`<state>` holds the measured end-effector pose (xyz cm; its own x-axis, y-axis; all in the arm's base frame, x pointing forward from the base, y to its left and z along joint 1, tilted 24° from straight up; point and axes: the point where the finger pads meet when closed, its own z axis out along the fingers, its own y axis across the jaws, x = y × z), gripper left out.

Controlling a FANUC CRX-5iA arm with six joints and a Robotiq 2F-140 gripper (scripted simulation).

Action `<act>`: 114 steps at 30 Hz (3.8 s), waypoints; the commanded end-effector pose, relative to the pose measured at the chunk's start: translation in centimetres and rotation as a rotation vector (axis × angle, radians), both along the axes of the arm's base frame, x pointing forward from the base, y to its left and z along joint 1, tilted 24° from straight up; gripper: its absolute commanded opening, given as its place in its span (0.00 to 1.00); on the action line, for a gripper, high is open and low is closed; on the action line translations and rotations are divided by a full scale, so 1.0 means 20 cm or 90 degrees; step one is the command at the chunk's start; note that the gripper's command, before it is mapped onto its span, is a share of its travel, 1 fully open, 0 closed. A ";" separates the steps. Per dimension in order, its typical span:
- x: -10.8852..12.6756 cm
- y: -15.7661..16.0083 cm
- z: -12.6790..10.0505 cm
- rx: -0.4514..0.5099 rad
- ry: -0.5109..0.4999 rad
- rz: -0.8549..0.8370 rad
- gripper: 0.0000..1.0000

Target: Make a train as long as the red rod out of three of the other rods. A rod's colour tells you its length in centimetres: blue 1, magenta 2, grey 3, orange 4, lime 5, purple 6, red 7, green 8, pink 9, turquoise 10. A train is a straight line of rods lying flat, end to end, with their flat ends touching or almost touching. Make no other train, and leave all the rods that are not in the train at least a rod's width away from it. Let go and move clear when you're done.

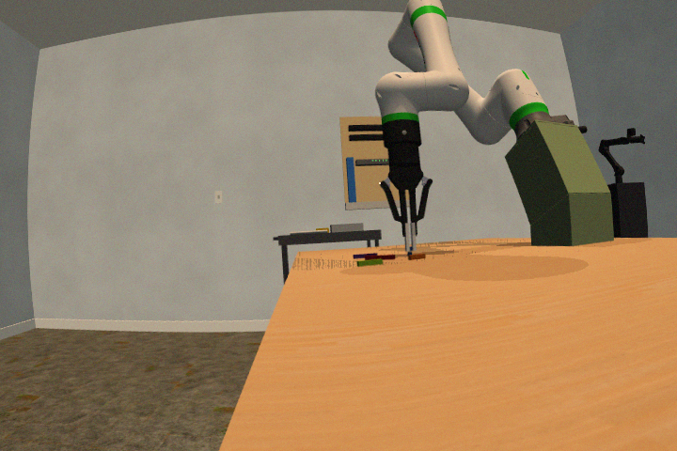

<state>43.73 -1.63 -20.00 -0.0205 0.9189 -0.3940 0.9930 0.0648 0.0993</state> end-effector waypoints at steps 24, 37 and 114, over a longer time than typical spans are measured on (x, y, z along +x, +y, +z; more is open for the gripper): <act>0.00 0.00 0.00 0.000 0.000 0.000 0.03; 0.00 0.00 -0.01 0.000 0.000 0.000 0.03; 0.01 -0.02 -0.05 0.000 0.000 0.000 0.15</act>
<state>43.87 -2.10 -21.09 -0.0205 0.9189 -0.3940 0.9929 0.0648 0.0994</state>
